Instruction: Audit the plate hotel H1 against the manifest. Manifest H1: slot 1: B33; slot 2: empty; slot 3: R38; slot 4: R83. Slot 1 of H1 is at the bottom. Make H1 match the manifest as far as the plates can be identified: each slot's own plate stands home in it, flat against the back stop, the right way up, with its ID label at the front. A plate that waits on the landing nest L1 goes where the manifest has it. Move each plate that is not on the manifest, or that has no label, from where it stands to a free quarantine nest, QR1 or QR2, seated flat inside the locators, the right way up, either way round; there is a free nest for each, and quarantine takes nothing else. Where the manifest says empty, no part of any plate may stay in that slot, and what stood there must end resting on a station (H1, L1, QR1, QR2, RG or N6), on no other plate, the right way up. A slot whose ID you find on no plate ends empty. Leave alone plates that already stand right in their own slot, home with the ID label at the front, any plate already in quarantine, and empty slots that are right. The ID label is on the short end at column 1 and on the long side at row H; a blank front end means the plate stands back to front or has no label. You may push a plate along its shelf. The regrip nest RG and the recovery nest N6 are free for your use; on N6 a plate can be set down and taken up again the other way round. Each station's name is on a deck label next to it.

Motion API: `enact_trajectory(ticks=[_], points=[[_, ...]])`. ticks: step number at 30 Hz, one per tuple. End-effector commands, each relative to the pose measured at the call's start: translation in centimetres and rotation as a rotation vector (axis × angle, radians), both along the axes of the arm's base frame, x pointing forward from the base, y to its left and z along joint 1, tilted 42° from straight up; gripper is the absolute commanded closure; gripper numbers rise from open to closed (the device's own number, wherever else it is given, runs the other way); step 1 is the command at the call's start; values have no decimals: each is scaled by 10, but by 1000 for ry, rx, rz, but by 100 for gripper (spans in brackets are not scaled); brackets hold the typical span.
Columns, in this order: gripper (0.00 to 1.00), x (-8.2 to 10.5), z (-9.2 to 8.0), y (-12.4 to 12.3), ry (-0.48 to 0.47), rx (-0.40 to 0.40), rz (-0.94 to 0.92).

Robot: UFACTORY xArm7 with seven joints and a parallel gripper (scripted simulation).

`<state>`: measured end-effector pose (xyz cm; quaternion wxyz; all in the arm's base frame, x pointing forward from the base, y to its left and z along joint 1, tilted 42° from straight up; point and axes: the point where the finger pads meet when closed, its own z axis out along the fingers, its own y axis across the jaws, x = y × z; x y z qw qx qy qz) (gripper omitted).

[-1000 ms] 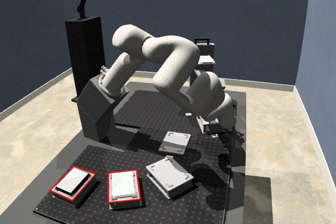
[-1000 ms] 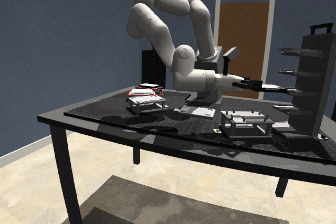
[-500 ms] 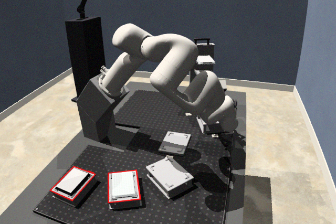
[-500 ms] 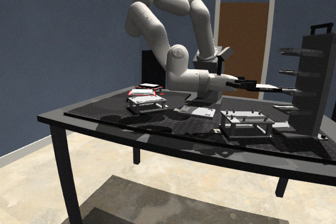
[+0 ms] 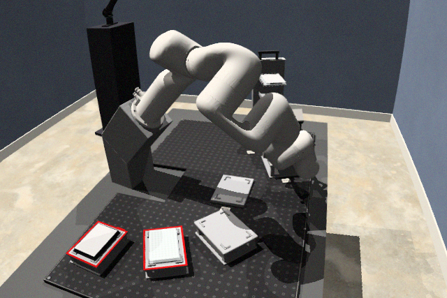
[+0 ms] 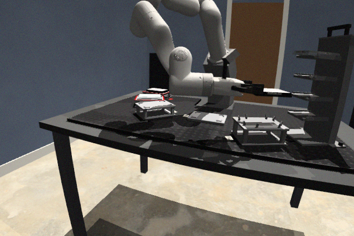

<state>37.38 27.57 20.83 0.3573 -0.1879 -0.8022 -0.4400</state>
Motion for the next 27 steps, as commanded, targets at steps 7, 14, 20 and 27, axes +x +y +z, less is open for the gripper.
enact_trajectory(ticks=[7,14,20,27], points=[[100,6,7,-13,-2,0,2],[100,6,7,-13,-2,0,2],[100,8,4,-13,-2,0,2],[100,14,-2,-13,-2,0,2]])
